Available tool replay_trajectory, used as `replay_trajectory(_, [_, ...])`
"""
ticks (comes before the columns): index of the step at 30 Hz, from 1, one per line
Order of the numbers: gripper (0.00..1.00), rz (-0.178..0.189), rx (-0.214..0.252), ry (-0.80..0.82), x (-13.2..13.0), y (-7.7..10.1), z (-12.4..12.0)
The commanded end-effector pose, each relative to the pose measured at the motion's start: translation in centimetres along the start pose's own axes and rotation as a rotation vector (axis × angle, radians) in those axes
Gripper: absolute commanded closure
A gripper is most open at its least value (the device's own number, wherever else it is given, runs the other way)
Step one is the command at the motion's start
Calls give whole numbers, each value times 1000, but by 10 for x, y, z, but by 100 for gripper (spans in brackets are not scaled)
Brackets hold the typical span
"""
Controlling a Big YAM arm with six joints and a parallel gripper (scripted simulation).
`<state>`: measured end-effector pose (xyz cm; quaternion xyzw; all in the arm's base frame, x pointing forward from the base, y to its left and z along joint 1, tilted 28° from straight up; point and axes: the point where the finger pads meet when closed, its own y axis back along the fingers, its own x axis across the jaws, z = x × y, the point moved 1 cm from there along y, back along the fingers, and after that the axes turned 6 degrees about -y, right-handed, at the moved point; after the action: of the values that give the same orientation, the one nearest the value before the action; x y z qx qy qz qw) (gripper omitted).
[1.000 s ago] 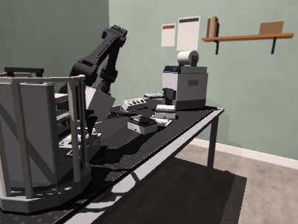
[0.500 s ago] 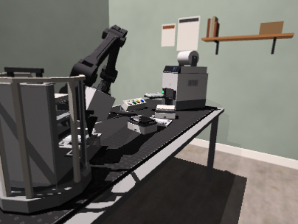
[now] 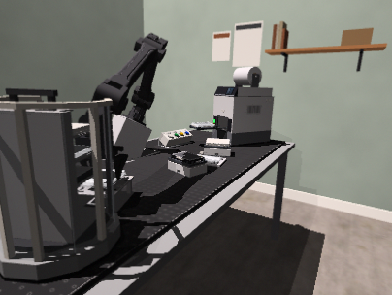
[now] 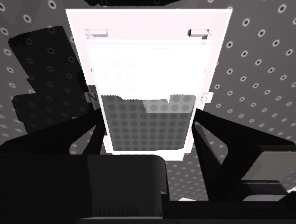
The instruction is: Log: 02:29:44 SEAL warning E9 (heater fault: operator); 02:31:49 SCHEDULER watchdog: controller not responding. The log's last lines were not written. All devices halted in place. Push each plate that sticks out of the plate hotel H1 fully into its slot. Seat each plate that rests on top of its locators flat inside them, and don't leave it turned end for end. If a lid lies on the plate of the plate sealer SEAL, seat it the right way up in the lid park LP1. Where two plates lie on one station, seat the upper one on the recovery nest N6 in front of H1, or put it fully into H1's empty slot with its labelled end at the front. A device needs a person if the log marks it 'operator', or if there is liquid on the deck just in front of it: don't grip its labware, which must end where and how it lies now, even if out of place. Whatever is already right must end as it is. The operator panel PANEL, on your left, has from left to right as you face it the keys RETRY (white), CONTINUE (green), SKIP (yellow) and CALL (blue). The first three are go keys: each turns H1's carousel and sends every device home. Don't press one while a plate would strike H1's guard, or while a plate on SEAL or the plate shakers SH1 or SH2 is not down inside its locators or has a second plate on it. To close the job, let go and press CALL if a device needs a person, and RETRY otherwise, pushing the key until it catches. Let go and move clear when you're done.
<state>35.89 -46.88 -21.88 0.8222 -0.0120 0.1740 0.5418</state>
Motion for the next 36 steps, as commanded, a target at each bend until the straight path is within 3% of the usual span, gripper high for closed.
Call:
replay_trajectory(1, [16,-2,0,3,6,-12,3])
replay_trajectory(36, [16,-3,4,1,5,-18,1])
